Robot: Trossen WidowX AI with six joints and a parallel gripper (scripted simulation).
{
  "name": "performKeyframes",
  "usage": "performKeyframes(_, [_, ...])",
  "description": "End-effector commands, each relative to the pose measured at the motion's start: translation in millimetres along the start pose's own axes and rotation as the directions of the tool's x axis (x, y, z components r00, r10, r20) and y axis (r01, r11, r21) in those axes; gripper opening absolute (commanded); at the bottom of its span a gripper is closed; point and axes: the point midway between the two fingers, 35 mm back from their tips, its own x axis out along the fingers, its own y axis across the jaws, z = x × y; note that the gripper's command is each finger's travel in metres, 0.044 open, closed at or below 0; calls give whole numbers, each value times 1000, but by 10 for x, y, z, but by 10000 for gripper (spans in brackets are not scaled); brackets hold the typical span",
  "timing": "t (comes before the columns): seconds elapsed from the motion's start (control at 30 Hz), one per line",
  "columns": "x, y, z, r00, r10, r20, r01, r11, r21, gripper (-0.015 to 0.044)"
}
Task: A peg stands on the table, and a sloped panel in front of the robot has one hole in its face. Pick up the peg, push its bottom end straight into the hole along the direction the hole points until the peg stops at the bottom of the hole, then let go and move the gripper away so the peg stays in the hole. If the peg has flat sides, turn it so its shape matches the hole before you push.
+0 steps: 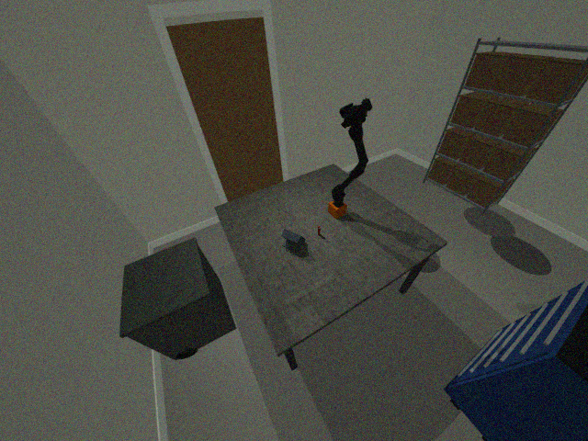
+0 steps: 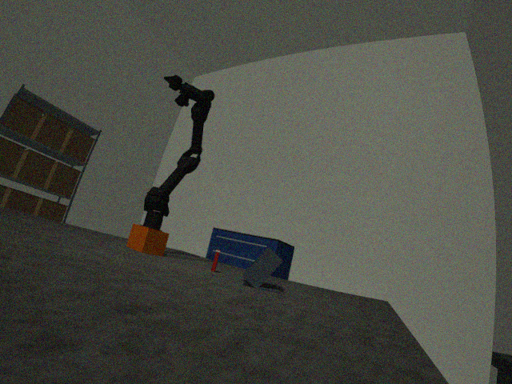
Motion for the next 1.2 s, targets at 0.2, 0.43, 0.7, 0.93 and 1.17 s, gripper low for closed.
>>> performKeyframes(0.2, [16, -842, -239, 971, -215, -104, 180, 945, -272, 440])
performKeyframes(0.43, [-110, -1403, -373, 918, -361, -167, 254, 854, -454, 440])
performKeyframes(0.7, [-378, -2020, -490, 823, -521, -225, 276, 713, -644, 440])
performKeyframes(0.93, [-683, -2482, -533, 721, -642, -259, 234, 578, -782, 440])
performKeyframes(1.17, [-938, -2783, -520, 635, -723, -274, 165, 472, -866, 440])
